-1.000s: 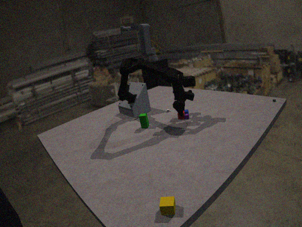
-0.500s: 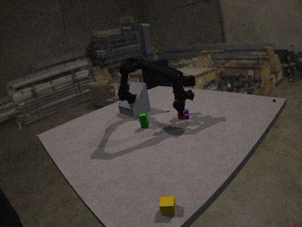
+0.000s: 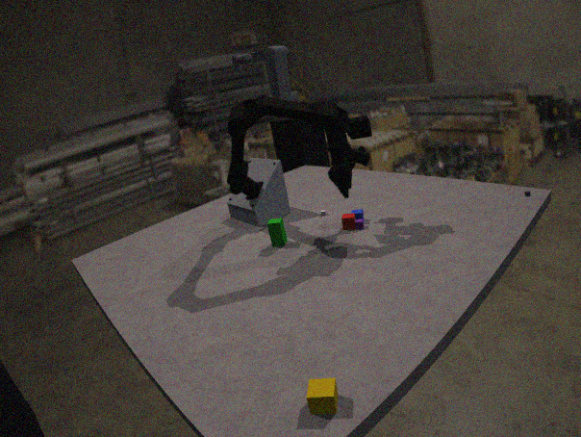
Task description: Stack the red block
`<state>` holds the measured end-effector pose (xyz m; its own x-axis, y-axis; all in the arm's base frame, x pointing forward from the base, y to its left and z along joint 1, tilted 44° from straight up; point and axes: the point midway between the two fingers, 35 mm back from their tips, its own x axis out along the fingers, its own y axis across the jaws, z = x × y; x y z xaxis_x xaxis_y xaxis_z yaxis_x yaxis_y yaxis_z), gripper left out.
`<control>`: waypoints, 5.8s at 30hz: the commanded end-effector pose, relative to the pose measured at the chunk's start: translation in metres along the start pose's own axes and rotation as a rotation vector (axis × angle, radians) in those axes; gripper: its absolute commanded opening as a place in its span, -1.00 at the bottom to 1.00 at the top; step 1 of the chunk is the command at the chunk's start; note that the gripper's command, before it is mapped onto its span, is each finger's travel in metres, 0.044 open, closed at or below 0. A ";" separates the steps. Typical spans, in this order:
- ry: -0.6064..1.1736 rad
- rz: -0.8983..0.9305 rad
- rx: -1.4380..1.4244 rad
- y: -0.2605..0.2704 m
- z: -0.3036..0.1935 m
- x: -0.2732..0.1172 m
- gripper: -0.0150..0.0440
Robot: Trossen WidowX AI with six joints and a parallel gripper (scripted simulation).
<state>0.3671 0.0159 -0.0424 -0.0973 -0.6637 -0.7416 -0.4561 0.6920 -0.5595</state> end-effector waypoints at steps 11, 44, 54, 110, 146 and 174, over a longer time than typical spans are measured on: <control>0.052 0.006 0.013 -0.002 -0.009 0.040 1.00; 0.054 0.003 0.013 -0.002 -0.013 0.095 1.00; 0.055 0.003 0.013 -0.002 -0.014 0.102 1.00; 0.028 0.016 -0.004 0.003 -0.004 0.003 1.00; 0.053 0.005 0.013 -0.002 -0.011 0.074 1.00; 0.055 0.003 0.013 -0.002 -0.014 0.102 1.00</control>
<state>0.3466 -0.0561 -0.1120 -0.1474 -0.6714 -0.7263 -0.4378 0.7027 -0.5608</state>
